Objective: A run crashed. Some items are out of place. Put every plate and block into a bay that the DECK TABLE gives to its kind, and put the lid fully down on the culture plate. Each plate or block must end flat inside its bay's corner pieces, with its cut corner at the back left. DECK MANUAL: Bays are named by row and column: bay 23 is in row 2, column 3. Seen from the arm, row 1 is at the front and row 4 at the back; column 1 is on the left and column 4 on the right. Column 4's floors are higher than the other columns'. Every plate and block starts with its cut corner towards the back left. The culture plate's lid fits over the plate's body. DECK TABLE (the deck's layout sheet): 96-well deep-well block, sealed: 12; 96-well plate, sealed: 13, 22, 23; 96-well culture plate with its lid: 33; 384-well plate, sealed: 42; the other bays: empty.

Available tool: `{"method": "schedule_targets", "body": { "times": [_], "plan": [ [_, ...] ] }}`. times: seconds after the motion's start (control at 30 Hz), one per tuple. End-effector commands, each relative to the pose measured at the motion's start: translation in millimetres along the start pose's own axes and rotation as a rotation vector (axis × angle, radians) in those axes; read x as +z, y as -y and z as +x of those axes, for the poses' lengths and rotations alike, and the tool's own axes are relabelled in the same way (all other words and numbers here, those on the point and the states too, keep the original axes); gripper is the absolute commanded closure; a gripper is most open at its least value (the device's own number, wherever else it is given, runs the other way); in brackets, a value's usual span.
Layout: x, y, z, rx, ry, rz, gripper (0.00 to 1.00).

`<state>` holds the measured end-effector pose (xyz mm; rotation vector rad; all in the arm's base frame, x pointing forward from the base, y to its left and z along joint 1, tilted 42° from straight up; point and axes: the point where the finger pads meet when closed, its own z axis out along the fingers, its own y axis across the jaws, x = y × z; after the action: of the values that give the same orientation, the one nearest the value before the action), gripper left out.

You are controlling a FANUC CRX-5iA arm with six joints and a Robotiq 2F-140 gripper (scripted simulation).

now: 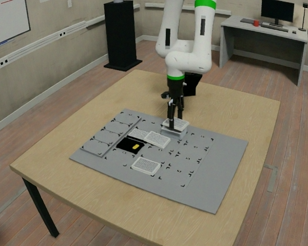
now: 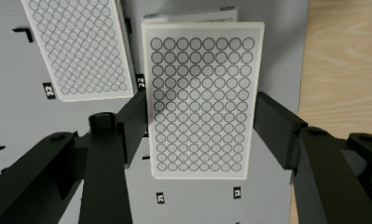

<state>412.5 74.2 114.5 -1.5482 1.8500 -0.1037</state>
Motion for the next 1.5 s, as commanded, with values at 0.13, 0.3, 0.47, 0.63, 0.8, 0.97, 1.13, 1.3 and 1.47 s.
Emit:
{"method": "schedule_targets", "body": {
  "times": [0.13,0.3,0.47,0.63,0.8,0.97,1.13,1.3,1.47],
  "plan": [
    [0,1,14,-0.093,0.002,-0.001,0.9],
    [1,3,28,-0.094,0.002,-0.001,0.9],
    [1,4,41,-0.094,0.002,-0.001,0.9],
    [1,5,52,-0.094,0.002,-0.001,0.9],
    [1,6,62,-0.094,0.002,-0.001,0.9],
    [1,8,76,-0.094,0.002,-0.001,0.9],
    [1,9,89,-0.094,0.002,-0.001,0.9],
    [1,10,97,-0.094,0.002,-0.001,0.9],
    [1,11,110,-0.094,0.002,-0.001,0.9]
  ]
}}
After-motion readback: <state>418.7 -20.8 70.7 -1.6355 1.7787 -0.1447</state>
